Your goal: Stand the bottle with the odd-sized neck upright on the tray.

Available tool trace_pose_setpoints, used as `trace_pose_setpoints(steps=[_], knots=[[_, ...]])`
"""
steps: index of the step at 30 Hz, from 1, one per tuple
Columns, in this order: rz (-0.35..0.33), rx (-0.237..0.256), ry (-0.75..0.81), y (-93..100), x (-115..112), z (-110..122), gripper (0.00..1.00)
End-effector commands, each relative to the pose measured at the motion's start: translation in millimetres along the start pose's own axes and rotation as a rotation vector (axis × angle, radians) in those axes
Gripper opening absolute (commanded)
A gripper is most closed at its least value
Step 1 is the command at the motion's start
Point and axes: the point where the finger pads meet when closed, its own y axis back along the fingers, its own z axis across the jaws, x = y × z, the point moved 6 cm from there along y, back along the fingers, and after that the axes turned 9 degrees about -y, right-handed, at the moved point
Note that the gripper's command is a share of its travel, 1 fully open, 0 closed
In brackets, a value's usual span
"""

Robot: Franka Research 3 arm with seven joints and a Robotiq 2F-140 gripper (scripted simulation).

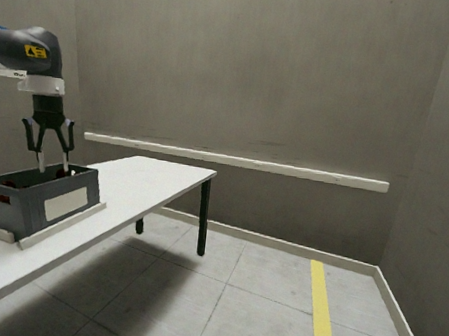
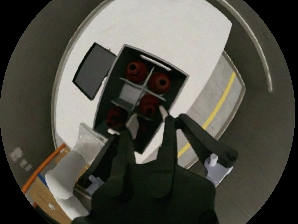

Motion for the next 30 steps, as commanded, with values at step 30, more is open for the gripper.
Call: trace_pose_setpoints(steps=[30], knots=[[0.005, -0.005, -0.005, -8.5, 1.3, 1.3, 0.44]])
